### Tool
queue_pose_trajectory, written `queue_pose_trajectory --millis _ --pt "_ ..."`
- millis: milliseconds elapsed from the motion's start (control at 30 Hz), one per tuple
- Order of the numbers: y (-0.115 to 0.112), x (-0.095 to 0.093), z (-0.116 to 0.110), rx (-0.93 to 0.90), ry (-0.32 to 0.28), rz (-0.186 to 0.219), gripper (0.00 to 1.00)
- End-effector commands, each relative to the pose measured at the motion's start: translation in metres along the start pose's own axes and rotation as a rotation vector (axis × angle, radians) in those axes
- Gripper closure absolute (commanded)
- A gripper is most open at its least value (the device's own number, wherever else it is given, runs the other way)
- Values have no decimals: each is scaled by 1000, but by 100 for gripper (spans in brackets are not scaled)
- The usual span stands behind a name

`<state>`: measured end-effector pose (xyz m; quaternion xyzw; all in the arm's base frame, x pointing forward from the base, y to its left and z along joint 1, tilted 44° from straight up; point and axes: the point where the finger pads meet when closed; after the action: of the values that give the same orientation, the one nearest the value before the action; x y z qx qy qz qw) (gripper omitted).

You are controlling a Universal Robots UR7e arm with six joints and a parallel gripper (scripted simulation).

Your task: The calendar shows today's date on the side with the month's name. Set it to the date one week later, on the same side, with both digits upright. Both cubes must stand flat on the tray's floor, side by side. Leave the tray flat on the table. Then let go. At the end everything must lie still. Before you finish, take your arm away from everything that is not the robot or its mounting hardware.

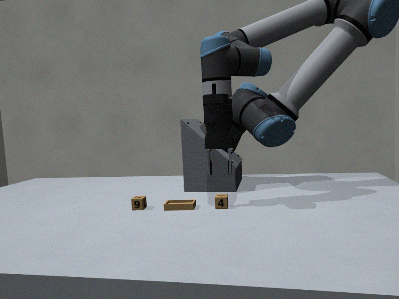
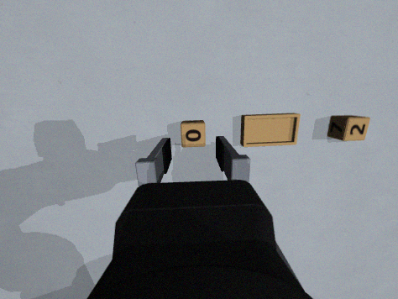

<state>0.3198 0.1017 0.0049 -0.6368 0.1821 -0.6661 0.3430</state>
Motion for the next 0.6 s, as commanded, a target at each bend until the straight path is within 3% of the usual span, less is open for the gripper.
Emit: queue_pose_trajectory --millis 0,567 --pt "-1 -8 -1 -1 -1 3 10" --pt "-1 -31 -1 -1 -2 3 10"
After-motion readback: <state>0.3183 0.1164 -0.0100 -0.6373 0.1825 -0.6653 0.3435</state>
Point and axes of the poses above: the point where the finger pads meet when closed, its own x axis back along the fingers, its own y axis across the jaws, z = x × y, and after that the axes turned 6 degrees about x, right-handed
